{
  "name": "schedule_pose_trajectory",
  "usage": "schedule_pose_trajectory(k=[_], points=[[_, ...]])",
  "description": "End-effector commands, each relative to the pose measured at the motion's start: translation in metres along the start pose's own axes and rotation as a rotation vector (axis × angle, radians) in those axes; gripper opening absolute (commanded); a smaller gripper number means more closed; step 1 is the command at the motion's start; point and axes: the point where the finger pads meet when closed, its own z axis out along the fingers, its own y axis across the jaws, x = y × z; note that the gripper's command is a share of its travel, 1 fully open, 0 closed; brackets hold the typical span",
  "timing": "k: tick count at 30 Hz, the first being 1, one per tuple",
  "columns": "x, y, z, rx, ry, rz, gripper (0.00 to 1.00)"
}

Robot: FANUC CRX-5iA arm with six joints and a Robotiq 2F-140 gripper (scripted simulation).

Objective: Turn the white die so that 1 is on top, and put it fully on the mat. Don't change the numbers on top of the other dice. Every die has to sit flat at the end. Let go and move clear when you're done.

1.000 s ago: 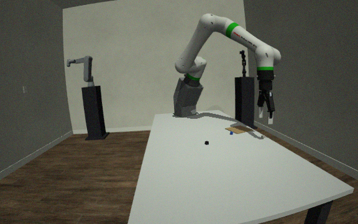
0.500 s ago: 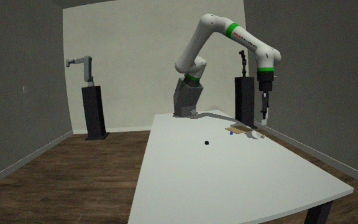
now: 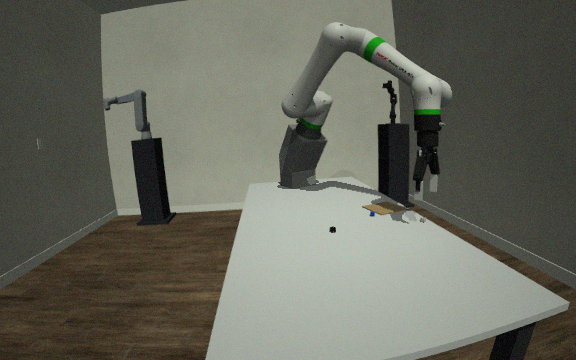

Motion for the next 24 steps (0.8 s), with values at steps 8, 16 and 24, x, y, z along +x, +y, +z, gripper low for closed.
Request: schedule_pose_trajectory(k=[8,16,24], points=[[-0.0002,0.0000,-0.0001,0.003,0.000,0.012,0.27],[-0.0002,0.0000,-0.0001,0.003,0.000,0.012,0.27],[-0.0002,0.0000,-0.0001,0.003,0.000,0.012,0.27]])
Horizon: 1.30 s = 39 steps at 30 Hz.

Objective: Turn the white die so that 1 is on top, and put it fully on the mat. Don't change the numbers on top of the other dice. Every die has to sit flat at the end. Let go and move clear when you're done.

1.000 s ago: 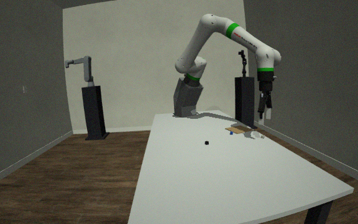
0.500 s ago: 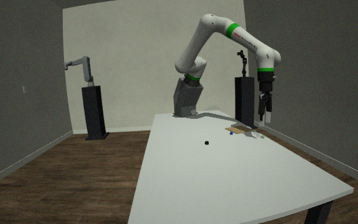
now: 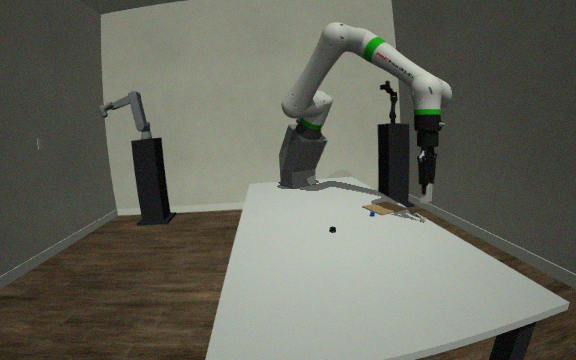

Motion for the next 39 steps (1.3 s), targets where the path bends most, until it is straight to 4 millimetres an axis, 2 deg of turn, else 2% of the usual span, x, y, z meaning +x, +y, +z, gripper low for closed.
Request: schedule_pose_trajectory(k=[1,23,39], points=[[0.000,0.000,0.000,0.000,0.000,0.000,0.27],[0.000,0.000,0.001,0.000,0.000,0.000,0.27],[0.000,0.000,0.015,0.000,0.002,0.001,0.27]])
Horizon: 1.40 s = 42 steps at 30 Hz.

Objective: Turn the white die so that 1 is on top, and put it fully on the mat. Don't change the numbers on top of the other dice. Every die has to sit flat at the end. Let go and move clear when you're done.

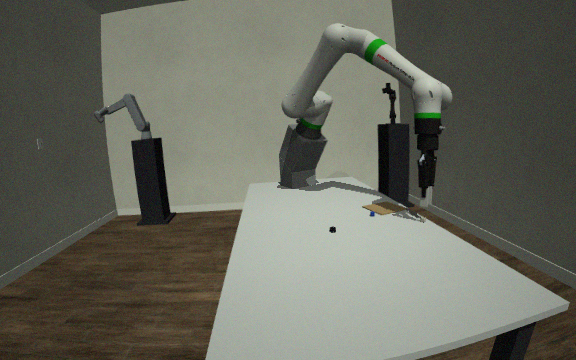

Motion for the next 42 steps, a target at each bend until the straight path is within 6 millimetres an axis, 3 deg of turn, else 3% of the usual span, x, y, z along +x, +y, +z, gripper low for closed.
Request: schedule_pose_trajectory(k=[1,24,42], points=[[0.000,0.000,0.004,0.000,0.000,0.000,0.27],[0.000,0.000,0.035,0.000,0.000,0.000,0.27],[0.000,0.000,0.040,0.000,0.000,0.000,0.27]])
